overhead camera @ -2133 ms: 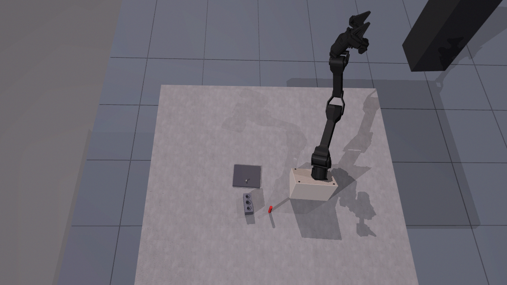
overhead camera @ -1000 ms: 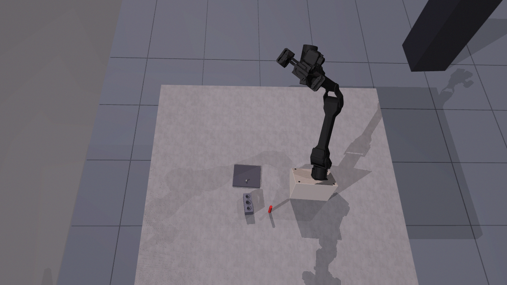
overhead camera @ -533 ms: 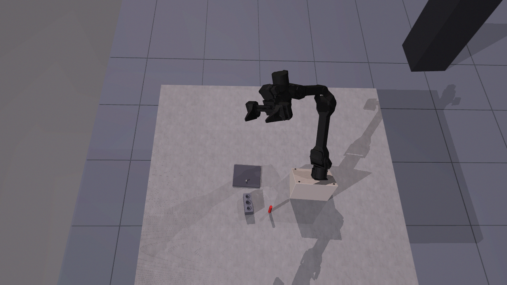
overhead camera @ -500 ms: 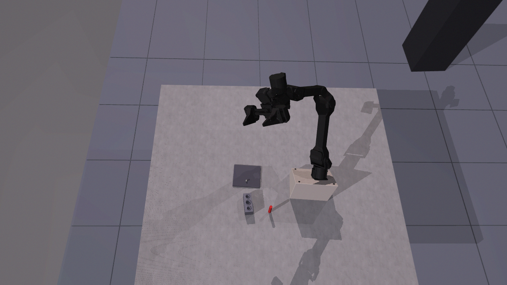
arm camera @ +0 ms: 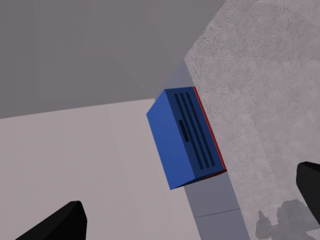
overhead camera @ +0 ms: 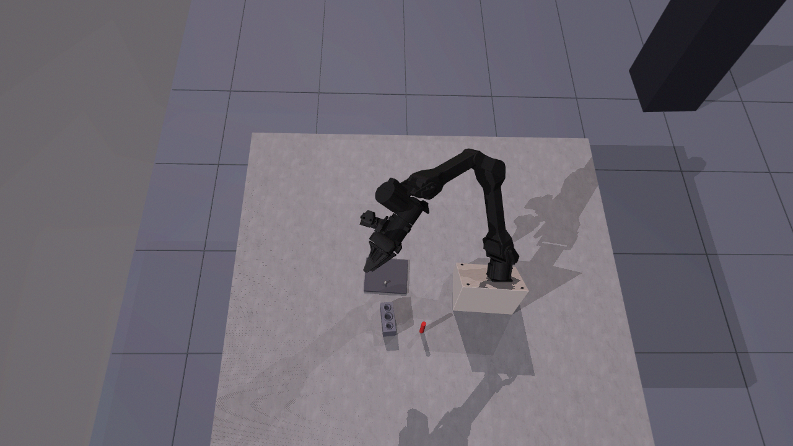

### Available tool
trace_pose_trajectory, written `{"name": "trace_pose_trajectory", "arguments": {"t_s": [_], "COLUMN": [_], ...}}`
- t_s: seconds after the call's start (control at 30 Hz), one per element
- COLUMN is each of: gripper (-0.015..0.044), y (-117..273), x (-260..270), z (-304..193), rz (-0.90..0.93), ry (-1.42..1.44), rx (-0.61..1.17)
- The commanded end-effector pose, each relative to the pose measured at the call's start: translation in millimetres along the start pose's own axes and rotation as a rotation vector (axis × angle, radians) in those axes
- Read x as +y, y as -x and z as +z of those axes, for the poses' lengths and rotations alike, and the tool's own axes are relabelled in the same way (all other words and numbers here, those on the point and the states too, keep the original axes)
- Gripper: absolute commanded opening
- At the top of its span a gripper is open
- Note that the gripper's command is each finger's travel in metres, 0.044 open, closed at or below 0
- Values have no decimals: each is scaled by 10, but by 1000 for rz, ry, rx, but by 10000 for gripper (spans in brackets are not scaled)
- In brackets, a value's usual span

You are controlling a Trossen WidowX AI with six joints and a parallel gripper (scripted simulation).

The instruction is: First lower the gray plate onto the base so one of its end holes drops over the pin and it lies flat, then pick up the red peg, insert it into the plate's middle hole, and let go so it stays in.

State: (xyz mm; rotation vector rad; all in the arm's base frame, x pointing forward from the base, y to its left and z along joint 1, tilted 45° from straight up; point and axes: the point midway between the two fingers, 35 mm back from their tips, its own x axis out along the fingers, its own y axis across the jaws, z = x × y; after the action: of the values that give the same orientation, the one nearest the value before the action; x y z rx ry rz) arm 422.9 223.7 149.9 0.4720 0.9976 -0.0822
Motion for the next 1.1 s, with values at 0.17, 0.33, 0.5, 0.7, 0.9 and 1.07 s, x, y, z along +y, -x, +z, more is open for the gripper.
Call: {"name": "trace_pose_trajectory", "arguments": {"t_s": [0.17, 0.33, 0.5, 0.7, 0.9, 1.07], "gripper": [440, 440, 440, 440, 440, 440], "y": [-744, -931, -1050, -1058, -1058, -1170], "x": [-1128, -1661, -2169, -2492, -2492, -2710], "z": [-368, -554, -724, -795, -795, -807], "rz": [-513, -751, -973, -1097, -1097, -1097], "ry": [-467, -645, -783, -844, -844, -844], "rx": [-21, -118, -274, -399, -399, -399]}}
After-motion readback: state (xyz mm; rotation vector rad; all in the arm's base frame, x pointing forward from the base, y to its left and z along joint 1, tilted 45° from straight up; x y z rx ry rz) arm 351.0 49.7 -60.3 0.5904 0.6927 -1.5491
